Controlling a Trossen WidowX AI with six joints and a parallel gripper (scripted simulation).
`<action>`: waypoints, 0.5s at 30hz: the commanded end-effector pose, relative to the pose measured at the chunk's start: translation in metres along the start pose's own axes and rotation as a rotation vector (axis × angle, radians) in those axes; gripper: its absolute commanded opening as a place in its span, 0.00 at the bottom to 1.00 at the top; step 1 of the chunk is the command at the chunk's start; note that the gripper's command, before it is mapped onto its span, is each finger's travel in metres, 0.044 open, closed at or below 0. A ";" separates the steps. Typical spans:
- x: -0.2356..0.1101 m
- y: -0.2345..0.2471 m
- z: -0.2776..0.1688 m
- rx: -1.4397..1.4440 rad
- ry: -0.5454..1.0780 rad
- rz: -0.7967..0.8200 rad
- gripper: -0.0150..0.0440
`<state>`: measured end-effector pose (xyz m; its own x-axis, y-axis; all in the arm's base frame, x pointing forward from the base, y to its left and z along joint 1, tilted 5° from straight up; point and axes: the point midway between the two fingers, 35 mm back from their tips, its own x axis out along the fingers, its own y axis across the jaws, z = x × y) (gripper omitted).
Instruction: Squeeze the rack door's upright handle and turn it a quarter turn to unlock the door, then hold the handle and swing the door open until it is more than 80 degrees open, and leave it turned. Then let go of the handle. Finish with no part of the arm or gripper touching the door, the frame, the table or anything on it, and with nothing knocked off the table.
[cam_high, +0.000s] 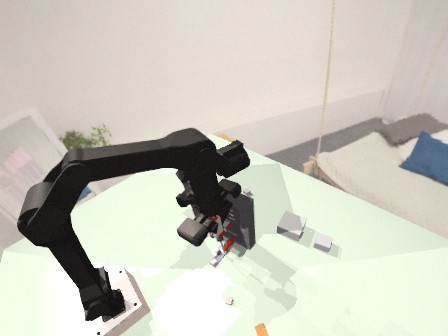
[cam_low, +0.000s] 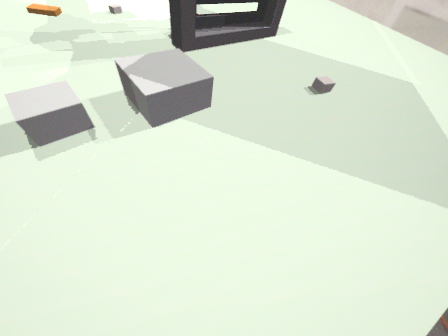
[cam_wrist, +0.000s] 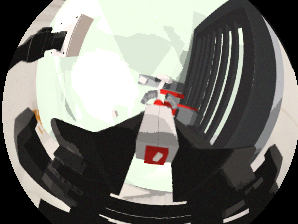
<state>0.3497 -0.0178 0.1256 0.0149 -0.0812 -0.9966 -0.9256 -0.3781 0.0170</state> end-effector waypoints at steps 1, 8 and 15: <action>0.001 0.006 0.004 0.099 -0.007 0.007 0.29; 0.001 0.015 0.008 0.245 -0.006 0.008 0.29; 0.001 0.026 0.014 0.388 -0.006 0.010 0.29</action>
<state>0.3250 -0.0166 0.1247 -0.0042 -0.0818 -0.9966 -0.9957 -0.0921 0.0118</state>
